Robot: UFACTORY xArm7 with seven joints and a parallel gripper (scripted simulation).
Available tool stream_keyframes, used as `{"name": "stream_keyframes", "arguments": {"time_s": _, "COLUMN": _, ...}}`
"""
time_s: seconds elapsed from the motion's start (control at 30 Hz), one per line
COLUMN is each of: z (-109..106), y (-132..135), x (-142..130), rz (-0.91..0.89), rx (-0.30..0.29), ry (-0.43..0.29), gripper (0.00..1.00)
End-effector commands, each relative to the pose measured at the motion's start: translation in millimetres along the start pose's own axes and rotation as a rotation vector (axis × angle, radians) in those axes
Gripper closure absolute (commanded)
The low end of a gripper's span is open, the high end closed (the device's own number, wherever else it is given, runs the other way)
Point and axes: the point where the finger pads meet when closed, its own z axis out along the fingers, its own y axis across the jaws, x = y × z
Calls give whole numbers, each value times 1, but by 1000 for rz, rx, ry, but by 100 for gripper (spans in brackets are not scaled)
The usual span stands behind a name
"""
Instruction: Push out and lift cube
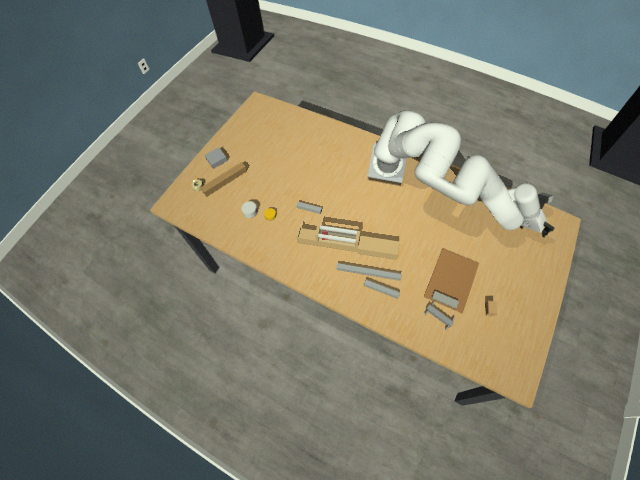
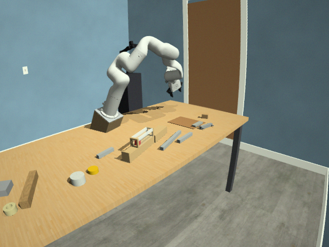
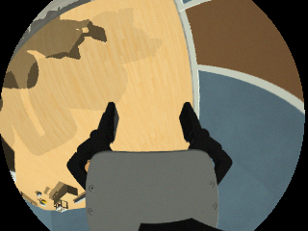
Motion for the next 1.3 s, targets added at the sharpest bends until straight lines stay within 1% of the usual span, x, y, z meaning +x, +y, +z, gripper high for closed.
{"name": "stream_keyframes", "arguments": {"time_s": 0.0, "z": -1, "y": 2, "x": 2, "rz": -1, "rx": -4, "ry": 2, "gripper": 0}}
{"name": "stream_keyframes", "arguments": {"time_s": 0.53, "z": -1, "y": 2, "x": 2, "rz": -1, "rx": -4, "ry": 2, "gripper": 0}}
{"name": "stream_keyframes", "arguments": {"time_s": 0.57, "z": -2, "y": 2, "x": 1, "rz": 0, "rx": -4, "ry": 1, "gripper": 100}}
{"name": "stream_keyframes", "arguments": {"time_s": 0.6, "z": -3, "y": 3, "x": -5, "rz": 7, "rx": -4, "ry": -7, "gripper": 100}}
{"name": "stream_keyframes", "arguments": {"time_s": 0.63, "z": -6, "y": 5, "x": -20, "rz": 25, "rx": -4, "ry": -27, "gripper": 100}}
{"name": "stream_keyframes", "arguments": {"time_s": 0.7, "z": -20, "y": 9, "x": -74, "rz": 101, "rx": -2, "ry": -109, "gripper": 100}}
{"name": "stream_keyframes", "arguments": {"time_s": 0.77, "z": -28, "y": 2, "x": -92, "rz": 226, "rx": 8, "ry": -220, "gripper": 100}}
{"name": "stream_keyframes", "arguments": {"time_s": 0.8, "z": -32, "y": 3, "x": -106, "rz": 243, "rx": 9, "ry": -237, "gripper": 100}}
{"name": "stream_keyframes", "arguments": {"time_s": 0.83, "z": -36, "y": 4, "x": -121, "rz": 243, "rx": 9, "ry": -237, "gripper": 100}}
{"name": "stream_keyframes", "arguments": {"time_s": 0.87, "z": -43, "y": -1, "x": -137, "rz": 331, "rx": 19, "ry": -302, "gripper": 100}}
{"name": "stream_keyframes", "arguments": {"time_s": 1.03, "z": -67, "y": -5, "x": -200, "rz": 338, "rx": 19, "ry": -308, "gripper": 100}}
{"name": "stream_keyframes", "arguments": {"time_s": 1.1, "z": -67, "y": -5, "x": -200, "rz": 338, "rx": 19, "ry": -308, "gripper": 100}}
{"name": "stream_keyframes", "arguments": {"time_s": 1.13, "z": -81, "y": -9, "x": -234, "rz": 338, "rx": 19, "ry": -308, "gripper": 100}}
{"name": "stream_keyframes", "arguments": {"time_s": 1.2, "z": -81, "y": -9, "x": -234, "rz": 338, "rx": 19, "ry": -308, "gripper": 100}}
{"name": "stream_keyframes", "arguments": {"time_s": 1.23, "z": -96, "y": -22, "x": -263, "rz": 446, "rx": 32, "ry": -378, "gripper": 100}}
{"name": "stream_keyframes", "arguments": {"time_s": 1.27, "z": -103, "y": -32, "x": -271, "rz": 563, "rx": 49, "ry": -440, "gripper": 100}}
